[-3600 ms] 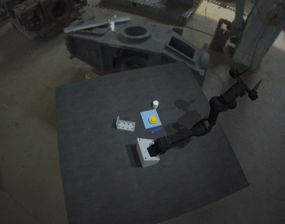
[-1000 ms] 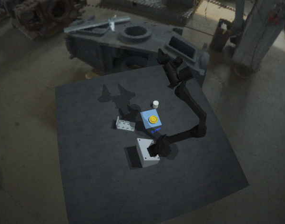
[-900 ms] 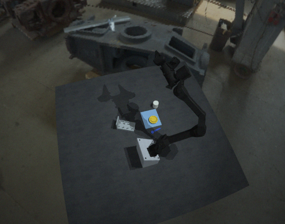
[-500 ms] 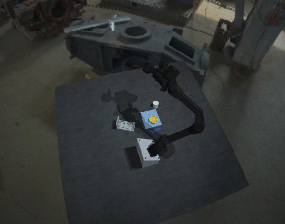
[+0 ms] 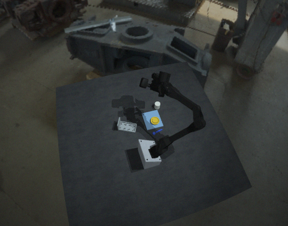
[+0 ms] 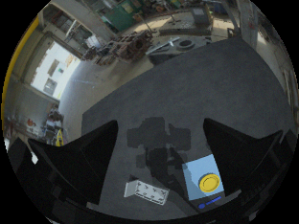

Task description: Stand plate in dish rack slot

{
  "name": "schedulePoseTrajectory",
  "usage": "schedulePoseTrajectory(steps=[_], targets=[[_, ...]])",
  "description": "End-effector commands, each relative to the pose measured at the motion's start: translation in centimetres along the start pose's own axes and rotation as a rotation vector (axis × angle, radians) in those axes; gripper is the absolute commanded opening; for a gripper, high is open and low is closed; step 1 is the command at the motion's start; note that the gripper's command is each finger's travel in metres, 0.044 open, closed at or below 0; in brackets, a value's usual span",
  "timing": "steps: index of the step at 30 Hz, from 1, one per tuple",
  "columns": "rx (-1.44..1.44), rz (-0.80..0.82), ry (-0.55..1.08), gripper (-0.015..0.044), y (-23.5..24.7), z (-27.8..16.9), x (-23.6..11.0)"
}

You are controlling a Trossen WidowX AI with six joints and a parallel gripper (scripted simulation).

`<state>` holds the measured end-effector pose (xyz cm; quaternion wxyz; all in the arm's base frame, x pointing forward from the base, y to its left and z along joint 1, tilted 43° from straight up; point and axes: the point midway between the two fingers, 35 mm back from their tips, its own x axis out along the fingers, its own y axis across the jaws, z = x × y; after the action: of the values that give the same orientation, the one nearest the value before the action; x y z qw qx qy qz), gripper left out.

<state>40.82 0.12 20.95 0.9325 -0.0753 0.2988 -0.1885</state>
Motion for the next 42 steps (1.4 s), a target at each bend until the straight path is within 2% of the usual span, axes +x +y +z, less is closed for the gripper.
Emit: schedulePoseTrajectory(steps=[1,13,26,42], targets=[[-0.057,-0.069,0.110,0.0400,-1.7,-3.1,1.4],[-0.206,-0.240,0.444,0.0400,-7.4,-11.6,3.3],[-0.361,-0.361,0.823,0.0400,-12.5,-20.0,2.0],[-0.368,-0.364,0.842,0.0400,-13.6,-21.0,3.1]])
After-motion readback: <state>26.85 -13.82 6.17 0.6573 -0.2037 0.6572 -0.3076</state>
